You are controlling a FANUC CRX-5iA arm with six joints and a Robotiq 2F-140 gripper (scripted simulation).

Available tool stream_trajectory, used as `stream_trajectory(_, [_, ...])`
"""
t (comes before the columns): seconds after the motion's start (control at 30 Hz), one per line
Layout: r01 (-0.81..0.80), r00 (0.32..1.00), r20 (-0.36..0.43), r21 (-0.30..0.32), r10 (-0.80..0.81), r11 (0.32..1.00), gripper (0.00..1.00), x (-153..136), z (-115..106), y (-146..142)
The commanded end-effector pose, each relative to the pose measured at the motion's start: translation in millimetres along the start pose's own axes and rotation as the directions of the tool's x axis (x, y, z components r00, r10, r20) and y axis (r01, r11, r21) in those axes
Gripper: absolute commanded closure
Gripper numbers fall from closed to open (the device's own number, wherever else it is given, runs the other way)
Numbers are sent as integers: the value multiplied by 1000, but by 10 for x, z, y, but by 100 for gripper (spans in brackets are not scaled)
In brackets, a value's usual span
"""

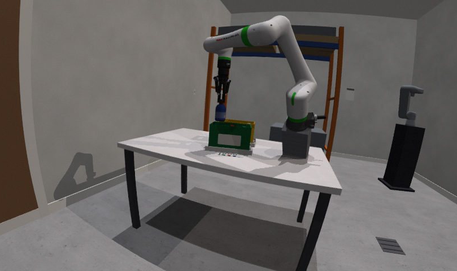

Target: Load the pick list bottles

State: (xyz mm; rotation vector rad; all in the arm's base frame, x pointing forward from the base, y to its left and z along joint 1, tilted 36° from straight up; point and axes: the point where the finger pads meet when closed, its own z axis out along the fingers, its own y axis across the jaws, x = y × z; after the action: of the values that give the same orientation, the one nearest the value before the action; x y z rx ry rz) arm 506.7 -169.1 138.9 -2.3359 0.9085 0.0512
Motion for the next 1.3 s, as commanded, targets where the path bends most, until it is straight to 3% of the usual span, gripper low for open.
stream_trajectory(0.0, [0, 1000, -2, 0, 0, 1000, 90, 4, 11, 1])
stream_trajectory(1.27, [0, 1000, -2, 0, 0, 1000, 90, 7, 351, 2])
